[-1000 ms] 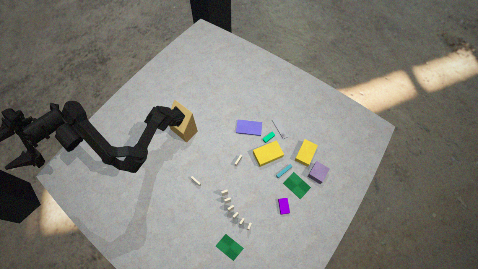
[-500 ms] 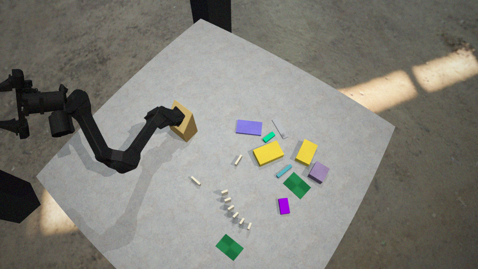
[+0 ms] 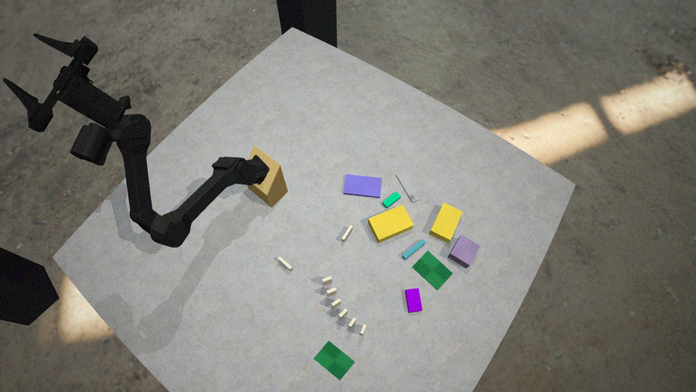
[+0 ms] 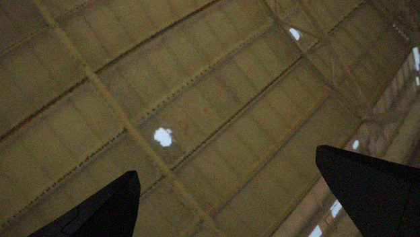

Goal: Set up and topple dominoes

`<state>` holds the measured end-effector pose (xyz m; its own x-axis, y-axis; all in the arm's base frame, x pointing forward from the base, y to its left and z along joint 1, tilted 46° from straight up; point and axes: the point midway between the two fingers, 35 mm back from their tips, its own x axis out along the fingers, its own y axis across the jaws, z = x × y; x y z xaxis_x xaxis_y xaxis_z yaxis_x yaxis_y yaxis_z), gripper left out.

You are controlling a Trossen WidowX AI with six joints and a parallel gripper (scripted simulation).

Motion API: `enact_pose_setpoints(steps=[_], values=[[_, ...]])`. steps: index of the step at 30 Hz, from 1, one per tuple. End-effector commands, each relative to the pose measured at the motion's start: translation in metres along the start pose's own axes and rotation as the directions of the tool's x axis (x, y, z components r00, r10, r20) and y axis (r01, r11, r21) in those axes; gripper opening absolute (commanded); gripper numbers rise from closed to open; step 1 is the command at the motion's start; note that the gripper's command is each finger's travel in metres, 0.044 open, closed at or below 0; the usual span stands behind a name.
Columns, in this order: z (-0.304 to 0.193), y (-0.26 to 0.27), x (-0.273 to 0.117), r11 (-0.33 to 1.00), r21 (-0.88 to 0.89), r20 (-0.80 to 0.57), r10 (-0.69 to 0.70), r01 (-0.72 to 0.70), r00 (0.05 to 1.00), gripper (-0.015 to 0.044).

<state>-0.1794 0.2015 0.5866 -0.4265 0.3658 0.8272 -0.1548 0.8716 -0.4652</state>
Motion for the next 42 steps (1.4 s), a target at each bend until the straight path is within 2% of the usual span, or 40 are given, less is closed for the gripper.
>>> enact_pose_setpoints(steps=[1, 8, 16, 22, 28, 35, 42], values=[[-0.022, 0.051, -0.009, 0.985, 0.017, -0.053, 0.171, -0.17, 0.984, 0.044], [-0.069, 0.114, -0.035, 0.92, 0.081, -0.176, 0.392, -0.384, 0.903, 0.044], [-0.133, 0.173, -0.088, 0.804, 0.255, -0.362, 0.595, -0.537, 0.718, 0.044], [-0.191, 0.214, -0.158, 0.687, 0.421, -0.525, 0.717, -0.592, 0.459, 0.044], [-0.244, 0.23, -0.24, 0.617, 0.567, -0.652, 0.741, -0.545, 0.16, 0.044], [-0.291, 0.216, -0.345, 0.616, 0.672, -0.727, 0.654, -0.412, -0.208, 0.044], [-0.31, 0.175, -0.451, 0.662, 0.69, -0.686, 0.47, -0.292, -0.555, 0.044]])
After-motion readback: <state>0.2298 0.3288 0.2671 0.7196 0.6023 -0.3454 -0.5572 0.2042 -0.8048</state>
